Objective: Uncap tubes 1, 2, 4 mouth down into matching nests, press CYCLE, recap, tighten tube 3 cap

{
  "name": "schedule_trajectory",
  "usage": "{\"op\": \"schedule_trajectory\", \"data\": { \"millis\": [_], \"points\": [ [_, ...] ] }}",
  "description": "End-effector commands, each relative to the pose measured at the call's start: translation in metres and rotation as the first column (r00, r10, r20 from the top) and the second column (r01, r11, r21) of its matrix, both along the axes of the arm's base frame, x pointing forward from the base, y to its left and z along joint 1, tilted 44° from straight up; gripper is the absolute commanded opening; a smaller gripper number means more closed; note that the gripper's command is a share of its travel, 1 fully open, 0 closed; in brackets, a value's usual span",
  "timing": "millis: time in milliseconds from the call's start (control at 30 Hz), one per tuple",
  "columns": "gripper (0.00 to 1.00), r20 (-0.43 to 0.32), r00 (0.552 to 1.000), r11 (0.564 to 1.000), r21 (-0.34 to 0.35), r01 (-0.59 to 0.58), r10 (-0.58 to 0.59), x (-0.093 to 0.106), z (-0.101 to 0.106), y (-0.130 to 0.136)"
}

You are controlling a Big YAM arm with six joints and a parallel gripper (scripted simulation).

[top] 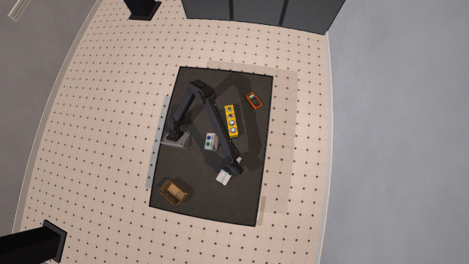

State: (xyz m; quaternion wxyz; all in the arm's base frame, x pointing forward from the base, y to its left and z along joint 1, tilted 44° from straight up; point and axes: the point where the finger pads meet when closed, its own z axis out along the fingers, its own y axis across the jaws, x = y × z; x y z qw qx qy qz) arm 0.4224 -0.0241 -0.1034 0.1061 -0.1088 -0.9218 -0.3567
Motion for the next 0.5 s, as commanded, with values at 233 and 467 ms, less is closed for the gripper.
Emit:
{"op": "schedule_trajectory", "data": {
  "millis": [233, 467],
  "points": [
    [0.47, 0.030, 1.000, 1.000, 0.001, 0.003, -0.003, 0.018, 0.031, -0.043],
    [0.47, 0.063, 0.998, 1.000, -0.016, 0.006, -0.005, 0.027, 0.072, -0.072]
  ]
}}
